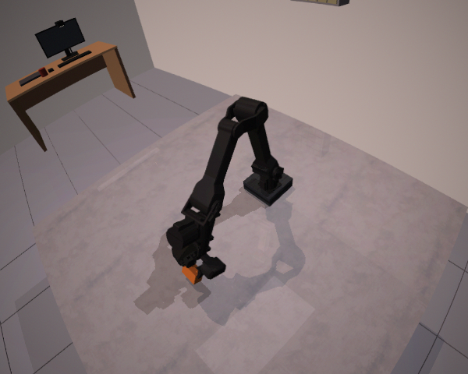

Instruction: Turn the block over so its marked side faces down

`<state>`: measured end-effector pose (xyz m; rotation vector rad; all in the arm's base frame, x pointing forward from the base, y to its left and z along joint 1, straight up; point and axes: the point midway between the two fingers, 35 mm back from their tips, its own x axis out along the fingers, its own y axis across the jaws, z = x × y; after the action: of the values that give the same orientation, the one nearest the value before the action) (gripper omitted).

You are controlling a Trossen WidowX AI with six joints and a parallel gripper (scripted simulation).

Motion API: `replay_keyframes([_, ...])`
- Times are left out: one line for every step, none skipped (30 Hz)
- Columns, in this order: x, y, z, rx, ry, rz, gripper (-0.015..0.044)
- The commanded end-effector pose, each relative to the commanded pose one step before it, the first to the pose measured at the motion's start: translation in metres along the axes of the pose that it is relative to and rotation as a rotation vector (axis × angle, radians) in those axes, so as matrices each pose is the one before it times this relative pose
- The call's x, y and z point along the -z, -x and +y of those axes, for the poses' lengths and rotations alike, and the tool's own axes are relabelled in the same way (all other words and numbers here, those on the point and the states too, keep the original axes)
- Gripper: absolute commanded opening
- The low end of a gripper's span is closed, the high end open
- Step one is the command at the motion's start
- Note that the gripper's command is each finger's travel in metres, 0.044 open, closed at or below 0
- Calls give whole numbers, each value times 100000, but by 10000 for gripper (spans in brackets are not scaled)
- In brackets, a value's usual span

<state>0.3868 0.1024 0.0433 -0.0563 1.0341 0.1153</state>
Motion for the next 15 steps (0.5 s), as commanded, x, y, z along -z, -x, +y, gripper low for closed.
replay_keyframes([1, 465, -20, 73, -565, -5459, 0])
replay_keyframes([0, 0, 0, 0, 0, 0, 0])
replay_keyframes([0, 0, 0, 0, 0, 0, 0])
replay_keyframes([0, 0, 0, 0, 0, 0, 0])
replay_keyframes([0, 0, 0, 0, 0, 0, 0])
replay_keyframes([-2, -54, 5, -2, 17, -252, 0])
replay_keyframes([-5, -160, 16, -6, 49, -755, 0])
replay_keyframes([-4, -260, 26, -10, 79, -1258, 0])
replay_keyframes([3, -303, 30, -11, 91, -1523, 0])
replay_keyframes([12, -290, 28, -10, 86, -1522, 0])
replay_keyframes([21, -276, 27, -9, 81, -1521, 0])
replay_keyframes([29, -263, 25, -8, 75, -1520, 0])
replay_keyframes([36, -249, 23, -7, 70, -1518, 0])
replay_keyframes([43, -235, 22, -6, 65, -1517, 0])
replay_keyframes([50, -221, 20, -5, 60, -1516, 0])
